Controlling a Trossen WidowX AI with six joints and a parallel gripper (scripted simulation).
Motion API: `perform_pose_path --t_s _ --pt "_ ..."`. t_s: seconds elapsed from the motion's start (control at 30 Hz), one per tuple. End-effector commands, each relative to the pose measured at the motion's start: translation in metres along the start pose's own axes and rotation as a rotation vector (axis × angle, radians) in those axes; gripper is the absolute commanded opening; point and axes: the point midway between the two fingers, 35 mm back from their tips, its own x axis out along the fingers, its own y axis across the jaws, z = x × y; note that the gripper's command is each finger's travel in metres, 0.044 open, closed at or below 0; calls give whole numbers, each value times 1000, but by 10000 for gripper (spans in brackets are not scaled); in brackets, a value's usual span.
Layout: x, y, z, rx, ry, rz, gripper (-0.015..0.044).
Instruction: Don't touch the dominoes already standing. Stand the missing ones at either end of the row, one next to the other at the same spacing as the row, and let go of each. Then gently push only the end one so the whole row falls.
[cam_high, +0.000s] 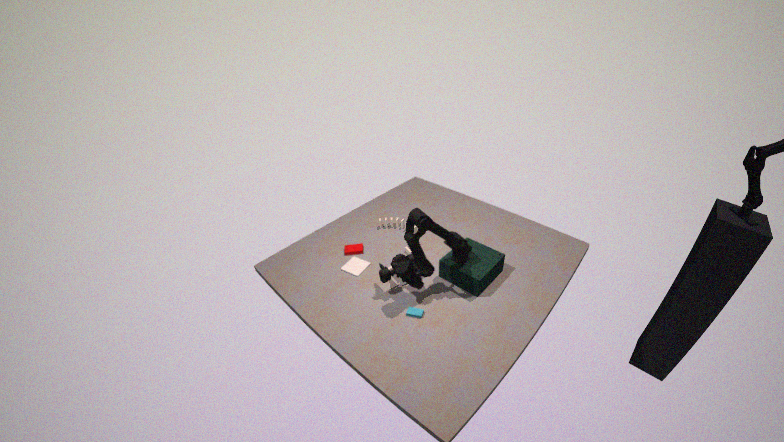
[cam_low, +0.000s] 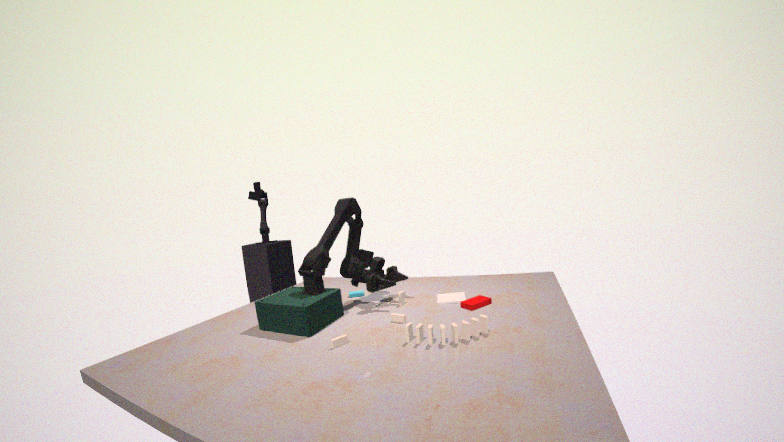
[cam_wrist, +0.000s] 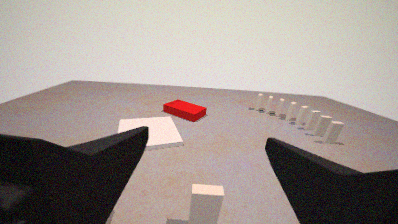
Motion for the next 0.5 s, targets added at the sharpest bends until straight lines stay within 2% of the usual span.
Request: perform_pose_path --t_s 0.0,0.23,0.47 --pt "0 -1 5 -16 6 2 440" --pt "41 52 -7 -121 246 126 440" --pt "68 62 -16 -178 651 177 440"
